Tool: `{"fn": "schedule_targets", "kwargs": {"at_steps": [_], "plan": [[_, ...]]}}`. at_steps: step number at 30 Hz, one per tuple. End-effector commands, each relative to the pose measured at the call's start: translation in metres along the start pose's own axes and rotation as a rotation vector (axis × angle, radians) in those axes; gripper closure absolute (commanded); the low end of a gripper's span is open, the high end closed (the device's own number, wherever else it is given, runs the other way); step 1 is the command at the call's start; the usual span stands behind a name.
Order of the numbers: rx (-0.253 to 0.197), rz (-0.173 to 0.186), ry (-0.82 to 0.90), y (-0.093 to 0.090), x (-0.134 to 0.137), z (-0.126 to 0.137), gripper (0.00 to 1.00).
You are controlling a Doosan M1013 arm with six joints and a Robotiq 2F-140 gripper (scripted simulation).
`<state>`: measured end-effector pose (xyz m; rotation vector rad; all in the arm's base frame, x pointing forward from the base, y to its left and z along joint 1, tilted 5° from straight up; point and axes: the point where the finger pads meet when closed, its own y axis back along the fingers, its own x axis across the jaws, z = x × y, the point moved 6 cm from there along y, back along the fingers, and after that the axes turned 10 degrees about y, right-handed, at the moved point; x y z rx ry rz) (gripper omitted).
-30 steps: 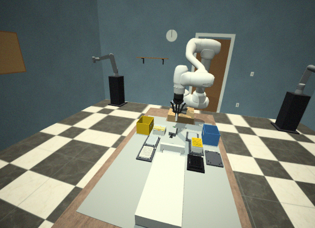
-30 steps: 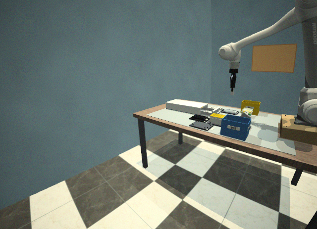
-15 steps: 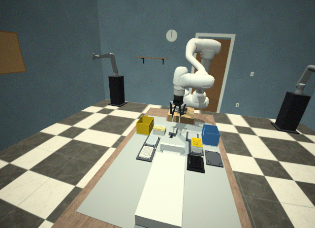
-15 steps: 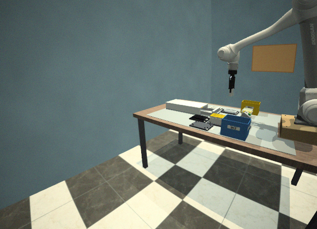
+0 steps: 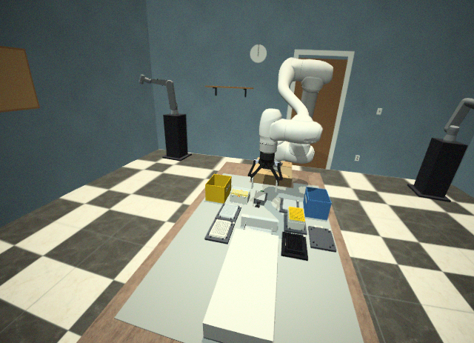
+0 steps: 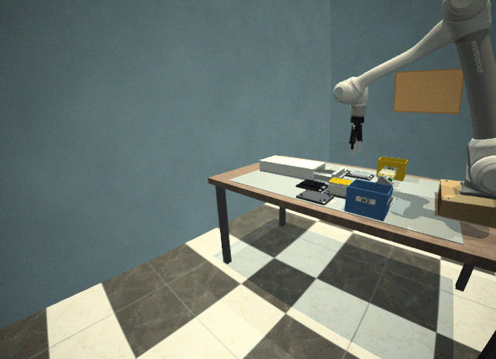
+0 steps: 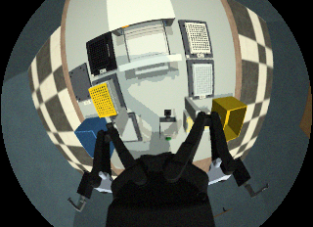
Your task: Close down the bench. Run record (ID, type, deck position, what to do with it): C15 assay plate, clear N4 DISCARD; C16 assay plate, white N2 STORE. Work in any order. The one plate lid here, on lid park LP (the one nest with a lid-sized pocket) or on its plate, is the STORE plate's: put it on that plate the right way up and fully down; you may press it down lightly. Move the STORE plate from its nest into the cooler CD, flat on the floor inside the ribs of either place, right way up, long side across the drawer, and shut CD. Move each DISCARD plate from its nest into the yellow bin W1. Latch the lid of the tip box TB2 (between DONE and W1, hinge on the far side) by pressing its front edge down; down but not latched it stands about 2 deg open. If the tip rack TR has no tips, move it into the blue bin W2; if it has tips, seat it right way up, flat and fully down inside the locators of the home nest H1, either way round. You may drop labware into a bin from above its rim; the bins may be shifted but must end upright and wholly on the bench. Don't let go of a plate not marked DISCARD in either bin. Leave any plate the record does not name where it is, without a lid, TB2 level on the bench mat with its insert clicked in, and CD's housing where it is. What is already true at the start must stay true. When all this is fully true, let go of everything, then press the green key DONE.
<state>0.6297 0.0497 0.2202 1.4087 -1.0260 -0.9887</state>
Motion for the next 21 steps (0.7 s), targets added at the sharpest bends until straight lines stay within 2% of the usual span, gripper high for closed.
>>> {"fn": "schedule_targets", "kwargs": {"at_steps": [1,21], "plan": [[0.000,0.000,0.000,-0.010,0.002,-0.010,0.13],[0.000,0.000,0.000,-0.063,0.012,-0.058,0.13]]}}
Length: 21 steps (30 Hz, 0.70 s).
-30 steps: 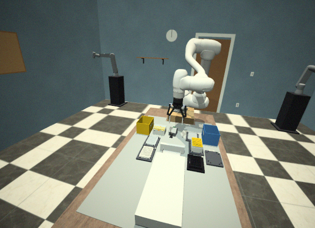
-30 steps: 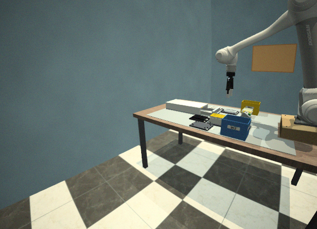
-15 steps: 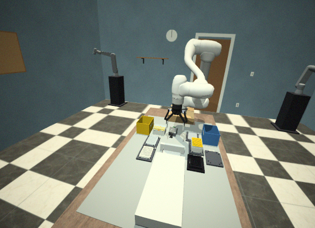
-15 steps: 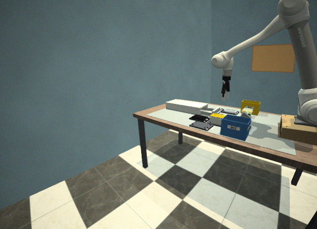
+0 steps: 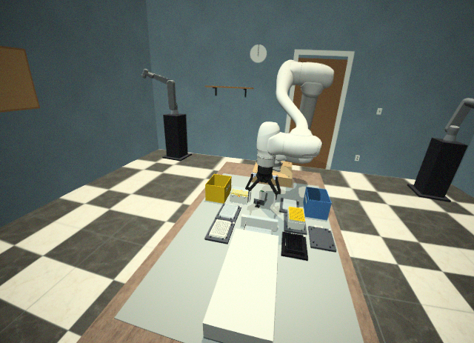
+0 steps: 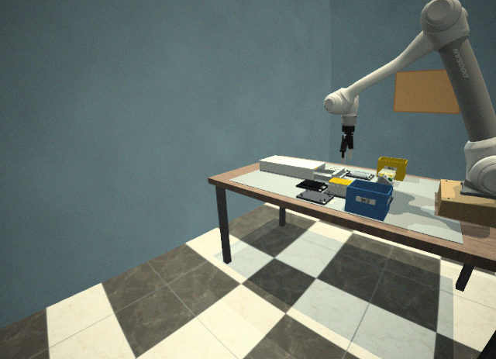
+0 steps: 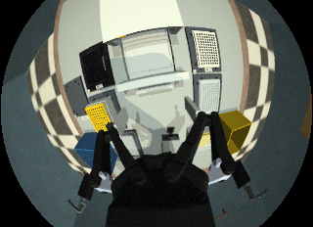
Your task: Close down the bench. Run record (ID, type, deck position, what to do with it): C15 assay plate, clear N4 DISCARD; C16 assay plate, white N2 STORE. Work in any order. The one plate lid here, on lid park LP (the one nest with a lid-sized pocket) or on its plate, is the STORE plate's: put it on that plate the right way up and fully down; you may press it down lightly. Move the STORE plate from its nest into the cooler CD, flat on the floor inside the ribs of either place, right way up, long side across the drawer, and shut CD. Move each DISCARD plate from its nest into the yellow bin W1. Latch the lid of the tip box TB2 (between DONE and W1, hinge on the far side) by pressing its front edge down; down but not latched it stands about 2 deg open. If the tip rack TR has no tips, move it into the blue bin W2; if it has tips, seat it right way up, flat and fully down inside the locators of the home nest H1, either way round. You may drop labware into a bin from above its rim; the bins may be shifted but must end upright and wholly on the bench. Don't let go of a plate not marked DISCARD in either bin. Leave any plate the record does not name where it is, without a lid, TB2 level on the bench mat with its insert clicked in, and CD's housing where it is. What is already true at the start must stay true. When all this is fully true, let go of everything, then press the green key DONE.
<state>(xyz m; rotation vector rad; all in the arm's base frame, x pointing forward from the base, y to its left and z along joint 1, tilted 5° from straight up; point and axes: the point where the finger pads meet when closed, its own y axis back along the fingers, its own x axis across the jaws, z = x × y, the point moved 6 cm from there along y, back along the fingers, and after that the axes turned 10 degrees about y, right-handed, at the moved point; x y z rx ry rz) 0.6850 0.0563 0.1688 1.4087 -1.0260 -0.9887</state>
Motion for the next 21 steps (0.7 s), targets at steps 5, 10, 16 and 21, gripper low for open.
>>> {"fn": "schedule_targets", "kwargs": {"at_steps": [5,10,16,21], "plan": [[0.000,0.000,0.000,-0.017,0.003,-0.016,0.13],[0.000,0.000,0.000,-0.017,0.003,-0.016,0.13],[0.000,0.000,0.000,-0.021,0.003,-0.016,0.13],[0.000,0.000,0.000,-0.027,0.003,-0.016,0.13]]}}
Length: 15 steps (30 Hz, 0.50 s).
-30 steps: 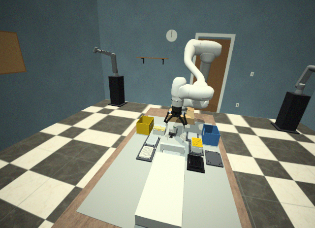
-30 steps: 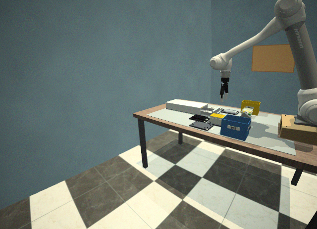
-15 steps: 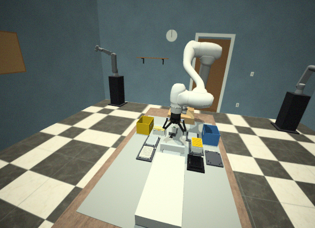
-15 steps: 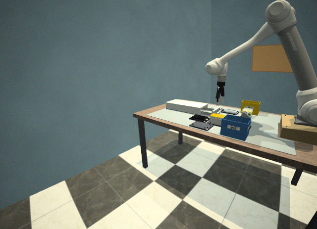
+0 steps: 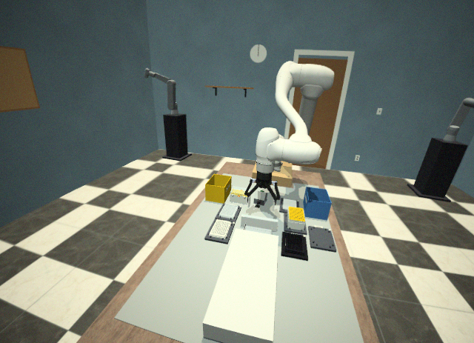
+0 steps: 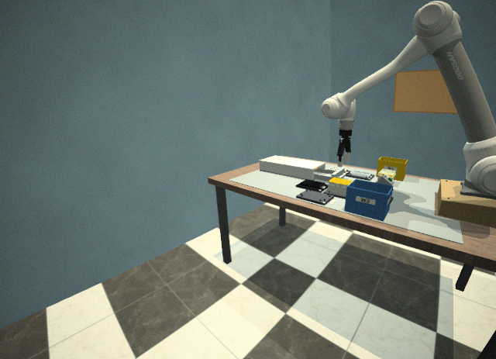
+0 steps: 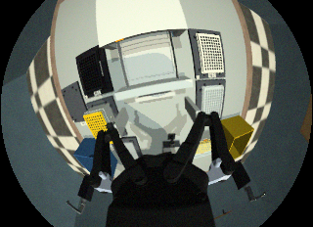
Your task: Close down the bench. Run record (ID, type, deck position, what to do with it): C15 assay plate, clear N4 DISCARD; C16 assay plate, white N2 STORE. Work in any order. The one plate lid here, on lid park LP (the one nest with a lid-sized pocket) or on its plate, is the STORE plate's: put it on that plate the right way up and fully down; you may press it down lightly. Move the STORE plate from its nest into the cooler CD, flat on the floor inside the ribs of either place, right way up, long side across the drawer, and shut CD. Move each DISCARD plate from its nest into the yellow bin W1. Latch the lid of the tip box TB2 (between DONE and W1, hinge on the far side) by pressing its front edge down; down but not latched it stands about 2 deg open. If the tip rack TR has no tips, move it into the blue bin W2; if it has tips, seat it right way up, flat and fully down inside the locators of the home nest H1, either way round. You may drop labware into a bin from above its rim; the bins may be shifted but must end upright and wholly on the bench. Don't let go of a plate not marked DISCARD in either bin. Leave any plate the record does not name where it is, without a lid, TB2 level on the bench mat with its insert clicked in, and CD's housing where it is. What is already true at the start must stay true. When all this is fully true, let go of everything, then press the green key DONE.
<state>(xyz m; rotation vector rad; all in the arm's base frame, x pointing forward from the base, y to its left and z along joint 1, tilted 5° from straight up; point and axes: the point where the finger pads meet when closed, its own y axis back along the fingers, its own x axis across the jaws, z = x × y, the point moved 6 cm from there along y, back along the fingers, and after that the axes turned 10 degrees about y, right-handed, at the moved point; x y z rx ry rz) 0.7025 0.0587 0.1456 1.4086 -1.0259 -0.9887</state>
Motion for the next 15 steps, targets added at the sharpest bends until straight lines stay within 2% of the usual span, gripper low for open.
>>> {"fn": "schedule_targets", "kwargs": {"at_steps": [1,15], "plan": [[0.000,0.000,0.000,-0.003,0.000,0.000,0.13],[0.000,0.000,0.000,-0.020,0.000,0.000,0.13]]}}
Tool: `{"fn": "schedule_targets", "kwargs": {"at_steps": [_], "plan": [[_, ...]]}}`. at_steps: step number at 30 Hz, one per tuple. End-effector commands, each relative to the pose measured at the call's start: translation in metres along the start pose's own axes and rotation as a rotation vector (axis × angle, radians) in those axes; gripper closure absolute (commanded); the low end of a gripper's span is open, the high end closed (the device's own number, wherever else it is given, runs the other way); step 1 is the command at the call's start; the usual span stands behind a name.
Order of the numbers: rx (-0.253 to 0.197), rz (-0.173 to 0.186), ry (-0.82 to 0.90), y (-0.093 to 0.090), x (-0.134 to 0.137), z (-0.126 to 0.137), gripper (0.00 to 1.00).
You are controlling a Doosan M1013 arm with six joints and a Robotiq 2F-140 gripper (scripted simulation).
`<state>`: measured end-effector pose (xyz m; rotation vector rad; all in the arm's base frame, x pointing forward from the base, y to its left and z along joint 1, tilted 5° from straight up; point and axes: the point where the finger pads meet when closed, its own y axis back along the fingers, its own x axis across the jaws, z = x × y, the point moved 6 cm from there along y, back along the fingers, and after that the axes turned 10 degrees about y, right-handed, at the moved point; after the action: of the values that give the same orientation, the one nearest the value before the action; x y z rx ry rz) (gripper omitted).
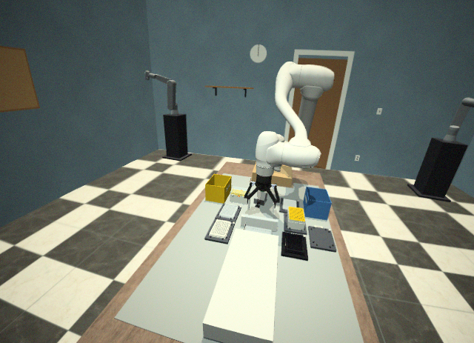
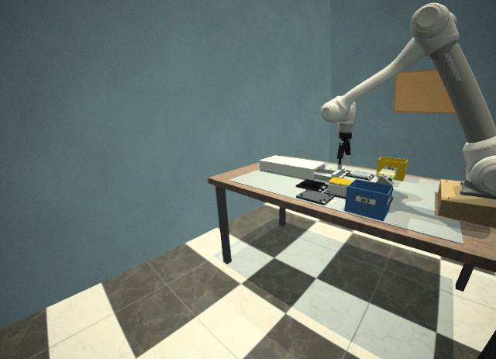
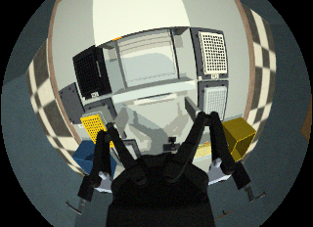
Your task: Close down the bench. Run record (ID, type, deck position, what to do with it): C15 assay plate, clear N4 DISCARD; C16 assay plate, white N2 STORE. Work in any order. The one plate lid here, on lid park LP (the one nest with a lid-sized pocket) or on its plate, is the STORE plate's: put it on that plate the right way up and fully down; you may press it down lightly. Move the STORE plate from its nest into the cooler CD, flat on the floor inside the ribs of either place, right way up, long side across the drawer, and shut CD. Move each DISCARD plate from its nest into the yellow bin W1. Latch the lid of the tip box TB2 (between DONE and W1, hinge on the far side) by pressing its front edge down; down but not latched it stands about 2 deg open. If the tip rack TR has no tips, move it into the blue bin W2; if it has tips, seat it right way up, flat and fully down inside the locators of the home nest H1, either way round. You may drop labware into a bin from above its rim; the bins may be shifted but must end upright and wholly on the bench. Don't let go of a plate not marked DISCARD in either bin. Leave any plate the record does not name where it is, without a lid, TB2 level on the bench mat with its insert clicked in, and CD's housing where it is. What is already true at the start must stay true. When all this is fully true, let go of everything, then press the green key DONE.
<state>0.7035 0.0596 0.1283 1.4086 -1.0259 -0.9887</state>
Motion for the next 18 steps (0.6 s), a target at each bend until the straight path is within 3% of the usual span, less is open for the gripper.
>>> {"fn": "schedule_targets", "kwargs": {"at_steps": [1,18], "plan": [[0.000,0.000,0.000,-0.004,0.000,0.000,0.13],[0.000,0.000,0.000,-0.024,0.000,0.000,0.13]]}}
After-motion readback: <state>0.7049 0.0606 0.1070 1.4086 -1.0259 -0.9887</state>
